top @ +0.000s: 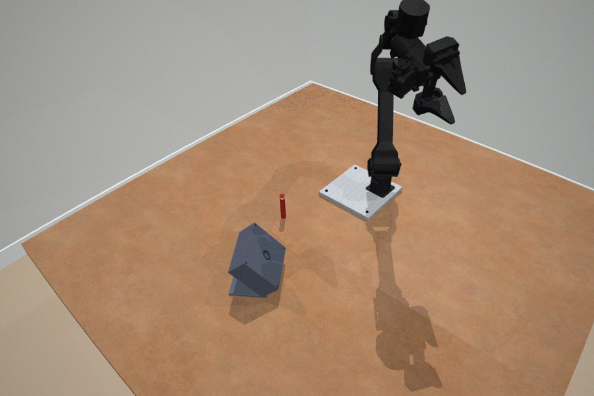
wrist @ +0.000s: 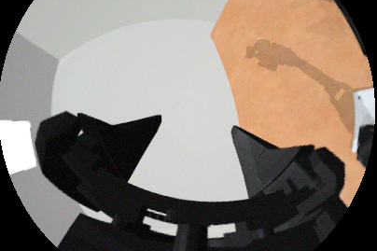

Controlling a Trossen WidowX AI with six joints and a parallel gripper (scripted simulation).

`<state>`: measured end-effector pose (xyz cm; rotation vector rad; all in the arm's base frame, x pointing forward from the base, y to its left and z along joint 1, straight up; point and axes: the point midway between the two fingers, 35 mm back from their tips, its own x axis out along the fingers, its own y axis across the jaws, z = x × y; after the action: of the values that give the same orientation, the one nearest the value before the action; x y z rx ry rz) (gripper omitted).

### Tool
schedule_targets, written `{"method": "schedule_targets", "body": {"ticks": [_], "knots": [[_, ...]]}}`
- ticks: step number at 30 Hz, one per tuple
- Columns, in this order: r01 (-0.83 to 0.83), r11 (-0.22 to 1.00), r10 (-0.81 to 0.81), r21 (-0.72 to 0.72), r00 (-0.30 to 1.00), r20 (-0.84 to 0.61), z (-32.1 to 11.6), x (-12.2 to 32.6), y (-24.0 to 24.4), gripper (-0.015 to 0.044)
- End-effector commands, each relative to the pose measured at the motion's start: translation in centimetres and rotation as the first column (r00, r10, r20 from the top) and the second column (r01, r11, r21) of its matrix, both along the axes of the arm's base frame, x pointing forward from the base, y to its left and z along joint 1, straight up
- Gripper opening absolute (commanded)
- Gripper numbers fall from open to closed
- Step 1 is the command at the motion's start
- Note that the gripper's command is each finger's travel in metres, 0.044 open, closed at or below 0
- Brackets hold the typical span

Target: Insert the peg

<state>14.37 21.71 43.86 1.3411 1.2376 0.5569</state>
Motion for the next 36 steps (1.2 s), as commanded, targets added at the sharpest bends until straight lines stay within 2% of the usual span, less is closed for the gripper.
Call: {"method": "schedule_targets", "body": {"ticks": [1,19,36], "knots": [[0.071,0.997,-0.072,-0.028,0.996,-0.057,-1.2,1.8,-0.2,0.0440],[0.389,0.903,-0.425,-0.183,0.872,-0.244,-7.2,10.0,-4.0,0.0440],[0.616,0.711,-0.701,-0.339,0.589,-0.402,-12.9,15.4,-10.0,0.0440]]}}
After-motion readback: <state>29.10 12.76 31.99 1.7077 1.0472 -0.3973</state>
